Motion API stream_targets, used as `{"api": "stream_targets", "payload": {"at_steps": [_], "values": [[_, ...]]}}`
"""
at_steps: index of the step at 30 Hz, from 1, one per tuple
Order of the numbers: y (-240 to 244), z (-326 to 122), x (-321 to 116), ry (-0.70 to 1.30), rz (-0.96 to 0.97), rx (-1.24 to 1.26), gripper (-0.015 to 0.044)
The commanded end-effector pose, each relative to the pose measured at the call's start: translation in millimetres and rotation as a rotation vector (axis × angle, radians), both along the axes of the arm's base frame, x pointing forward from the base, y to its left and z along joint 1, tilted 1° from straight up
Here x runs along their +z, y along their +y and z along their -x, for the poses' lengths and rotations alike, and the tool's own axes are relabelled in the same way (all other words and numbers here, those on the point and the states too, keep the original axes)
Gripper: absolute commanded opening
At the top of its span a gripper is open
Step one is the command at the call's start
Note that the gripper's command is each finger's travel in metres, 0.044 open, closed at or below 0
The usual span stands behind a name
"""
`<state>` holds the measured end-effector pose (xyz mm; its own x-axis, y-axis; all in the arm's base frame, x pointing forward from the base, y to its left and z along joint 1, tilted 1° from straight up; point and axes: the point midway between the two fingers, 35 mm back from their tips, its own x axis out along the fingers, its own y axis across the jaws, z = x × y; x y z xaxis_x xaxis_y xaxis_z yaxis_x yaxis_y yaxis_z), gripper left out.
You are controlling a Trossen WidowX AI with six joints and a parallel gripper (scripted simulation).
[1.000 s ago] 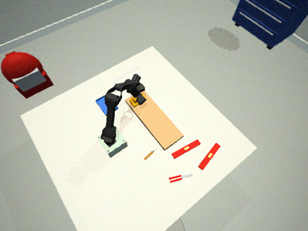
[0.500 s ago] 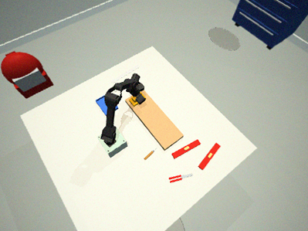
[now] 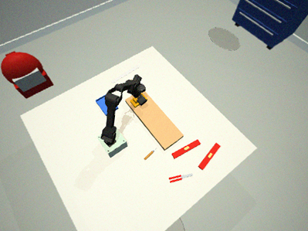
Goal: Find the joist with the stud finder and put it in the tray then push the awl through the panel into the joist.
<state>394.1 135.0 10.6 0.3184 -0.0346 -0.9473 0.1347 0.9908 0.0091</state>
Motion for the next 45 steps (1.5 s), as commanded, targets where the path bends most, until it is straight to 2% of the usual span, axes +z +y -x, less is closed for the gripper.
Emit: {"api": "stream_targets", "payload": {"at_steps": [1, 45], "values": [[-7.7, 2.5, -0.8, 0.003, 0.003, 0.003, 0.0000], [-74.5, 11.5, -1.5, 0.004, 0.010, 0.002, 0.0000]]}}
